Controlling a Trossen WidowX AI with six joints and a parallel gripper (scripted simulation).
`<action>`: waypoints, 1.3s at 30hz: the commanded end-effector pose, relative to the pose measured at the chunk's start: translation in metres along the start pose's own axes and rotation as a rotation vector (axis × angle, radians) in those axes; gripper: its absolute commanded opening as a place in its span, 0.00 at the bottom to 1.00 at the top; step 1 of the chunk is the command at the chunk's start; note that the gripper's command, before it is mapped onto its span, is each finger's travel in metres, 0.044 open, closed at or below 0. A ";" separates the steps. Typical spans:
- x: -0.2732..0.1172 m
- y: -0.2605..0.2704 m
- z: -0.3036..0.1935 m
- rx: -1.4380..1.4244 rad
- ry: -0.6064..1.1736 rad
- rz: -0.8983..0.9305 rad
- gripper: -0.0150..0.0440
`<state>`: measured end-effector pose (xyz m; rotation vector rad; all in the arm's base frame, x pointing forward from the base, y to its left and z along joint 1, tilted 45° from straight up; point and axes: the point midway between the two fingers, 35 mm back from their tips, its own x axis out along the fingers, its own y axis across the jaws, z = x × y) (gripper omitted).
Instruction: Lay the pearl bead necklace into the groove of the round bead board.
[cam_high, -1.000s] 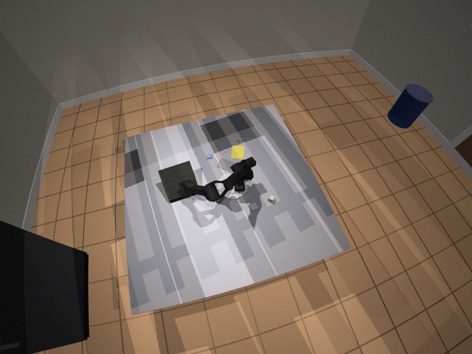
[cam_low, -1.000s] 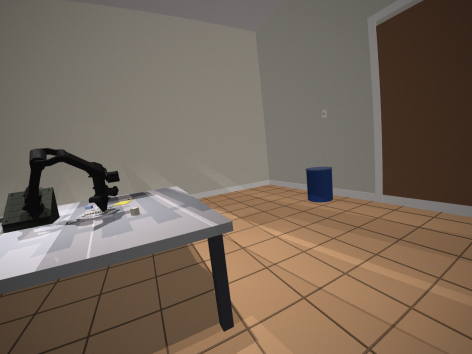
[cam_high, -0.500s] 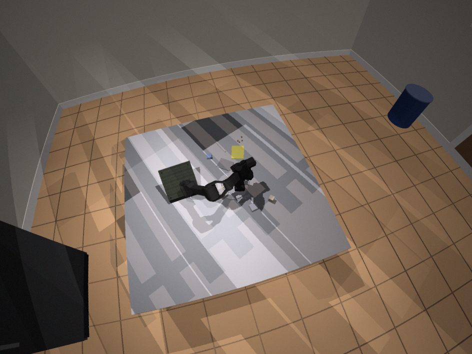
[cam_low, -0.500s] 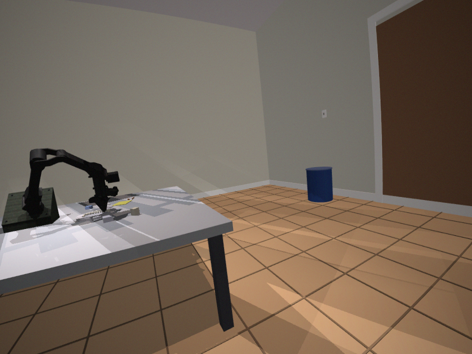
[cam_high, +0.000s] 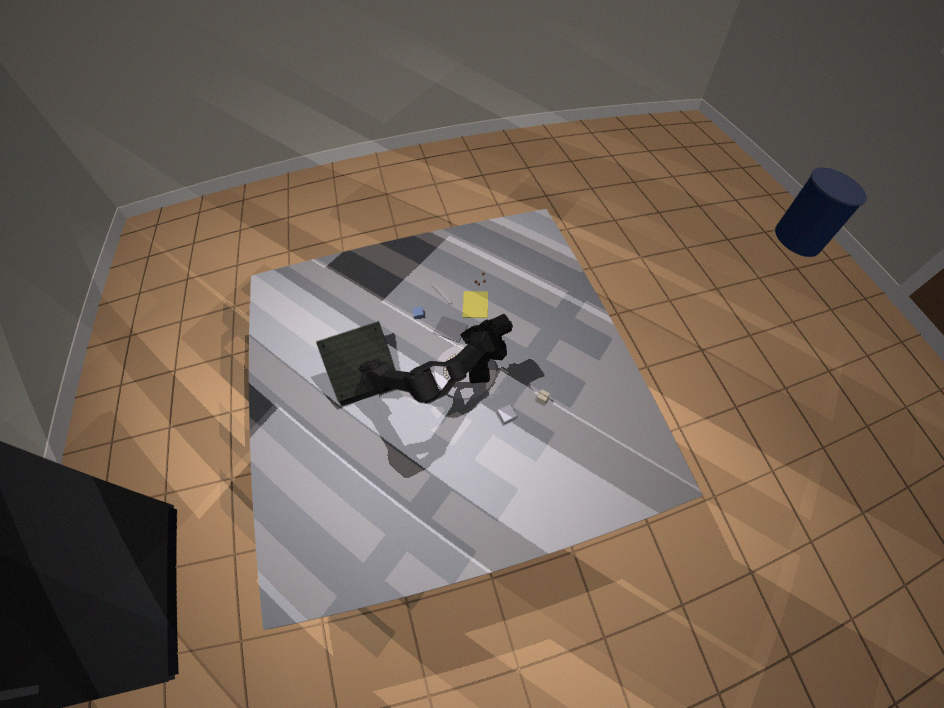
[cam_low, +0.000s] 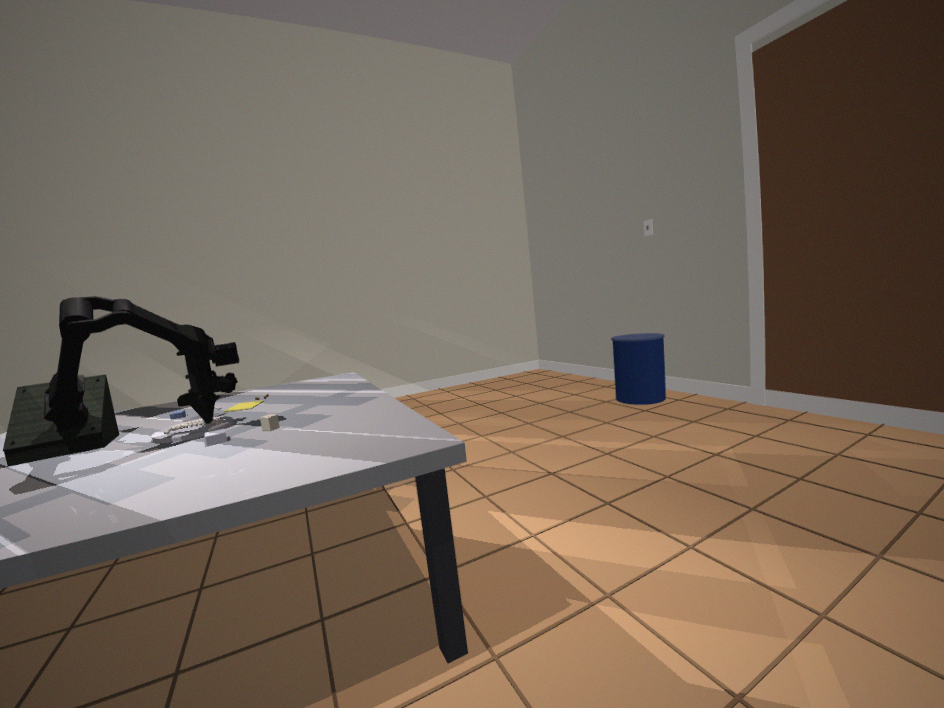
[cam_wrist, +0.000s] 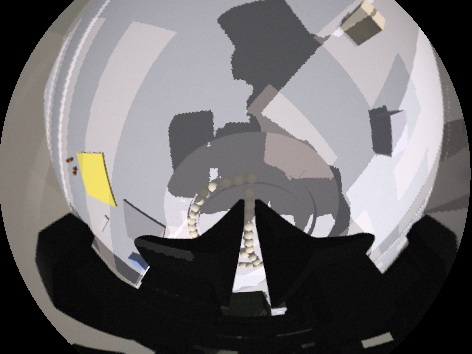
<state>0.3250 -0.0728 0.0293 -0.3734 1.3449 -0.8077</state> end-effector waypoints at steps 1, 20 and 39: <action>-0.001 0.000 0.000 0.001 -0.001 0.001 0.25; -0.006 -0.003 0.003 -0.009 -0.004 -0.005 0.25; -0.006 -0.025 0.021 -0.009 -0.004 -0.006 0.25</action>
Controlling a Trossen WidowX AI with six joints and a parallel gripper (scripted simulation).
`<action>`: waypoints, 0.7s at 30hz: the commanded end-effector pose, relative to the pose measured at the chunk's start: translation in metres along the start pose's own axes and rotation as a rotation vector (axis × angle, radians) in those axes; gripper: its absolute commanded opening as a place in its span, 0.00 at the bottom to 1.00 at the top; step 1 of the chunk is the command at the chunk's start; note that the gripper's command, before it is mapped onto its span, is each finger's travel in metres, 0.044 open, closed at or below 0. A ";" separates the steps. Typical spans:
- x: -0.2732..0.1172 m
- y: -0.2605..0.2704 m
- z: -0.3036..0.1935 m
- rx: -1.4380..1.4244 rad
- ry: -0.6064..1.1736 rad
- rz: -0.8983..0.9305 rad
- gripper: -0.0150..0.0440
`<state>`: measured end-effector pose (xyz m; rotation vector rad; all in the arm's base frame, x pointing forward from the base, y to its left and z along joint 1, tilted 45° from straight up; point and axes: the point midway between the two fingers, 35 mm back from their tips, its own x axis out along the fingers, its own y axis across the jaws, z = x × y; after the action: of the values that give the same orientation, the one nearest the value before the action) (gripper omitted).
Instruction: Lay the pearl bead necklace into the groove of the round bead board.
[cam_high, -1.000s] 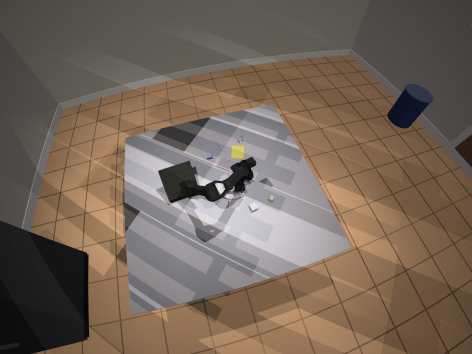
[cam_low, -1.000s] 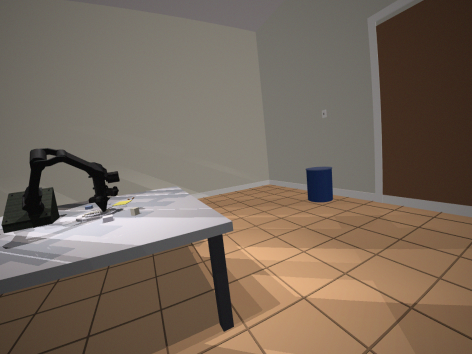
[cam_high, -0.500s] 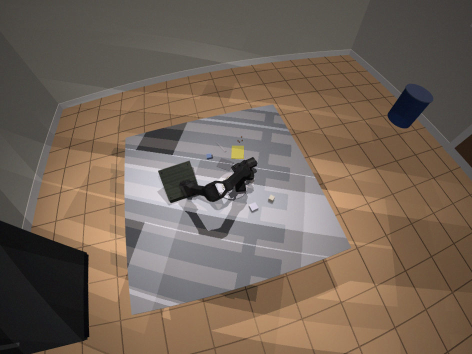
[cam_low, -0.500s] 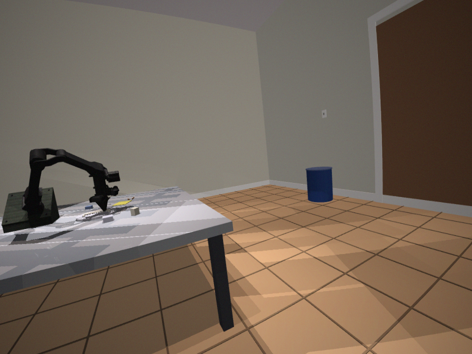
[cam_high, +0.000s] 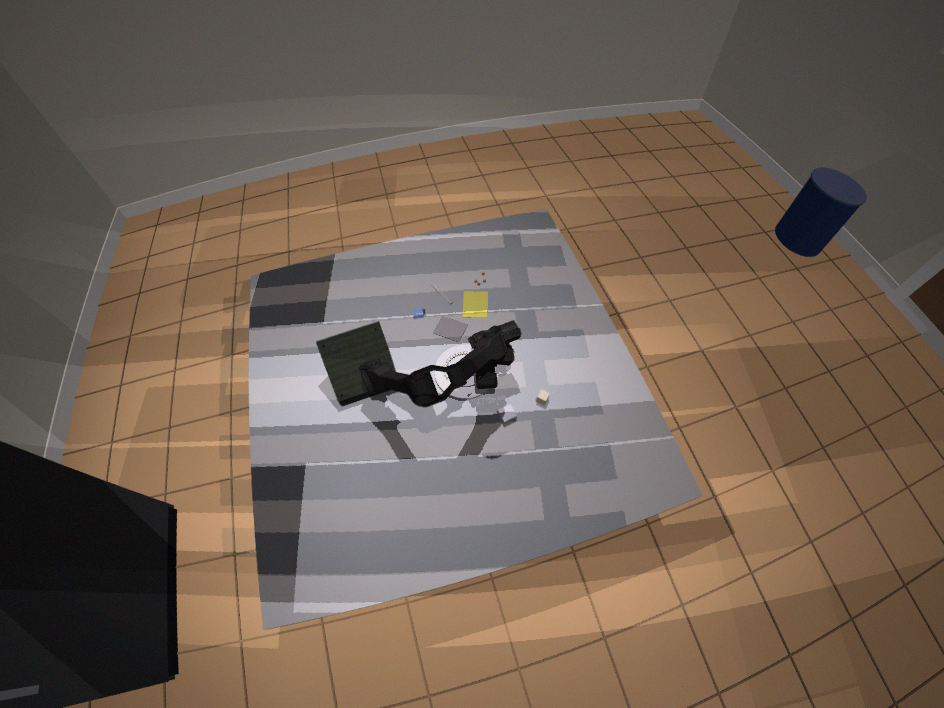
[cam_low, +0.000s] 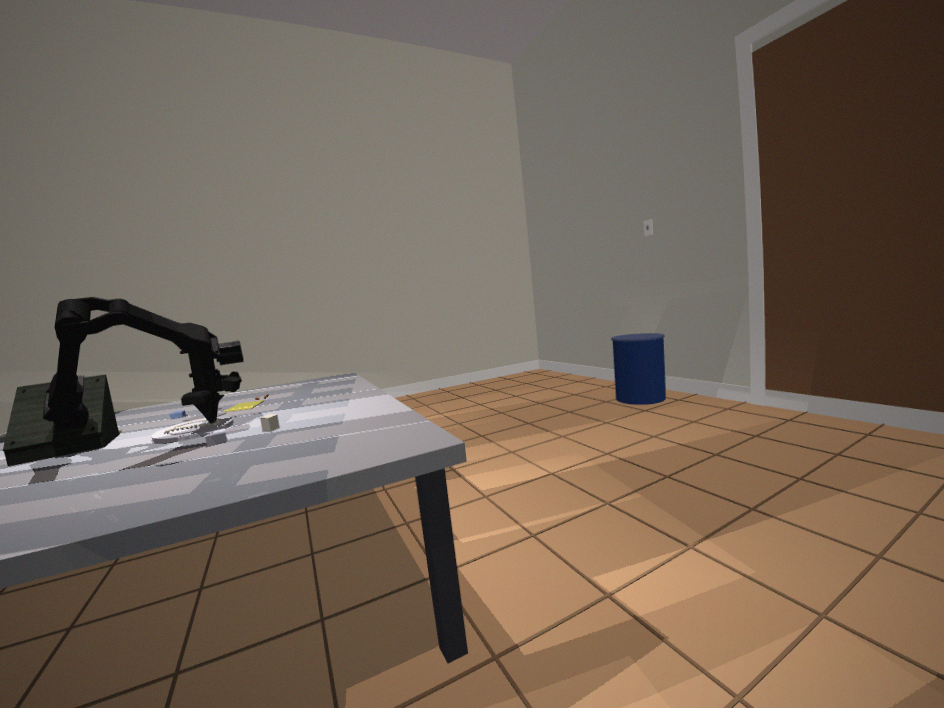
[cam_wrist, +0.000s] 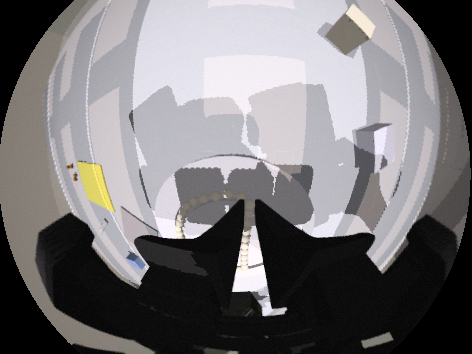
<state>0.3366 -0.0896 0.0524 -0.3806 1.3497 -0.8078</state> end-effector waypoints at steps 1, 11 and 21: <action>-0.002 -0.001 0.002 -0.002 -0.007 -0.001 0.25; 0.002 -0.001 0.001 0.002 -0.004 0.002 0.48; -0.001 -0.001 0.002 -0.002 -0.007 -0.001 0.92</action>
<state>0.3374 -0.0918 0.0518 -0.3817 1.3484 -0.8054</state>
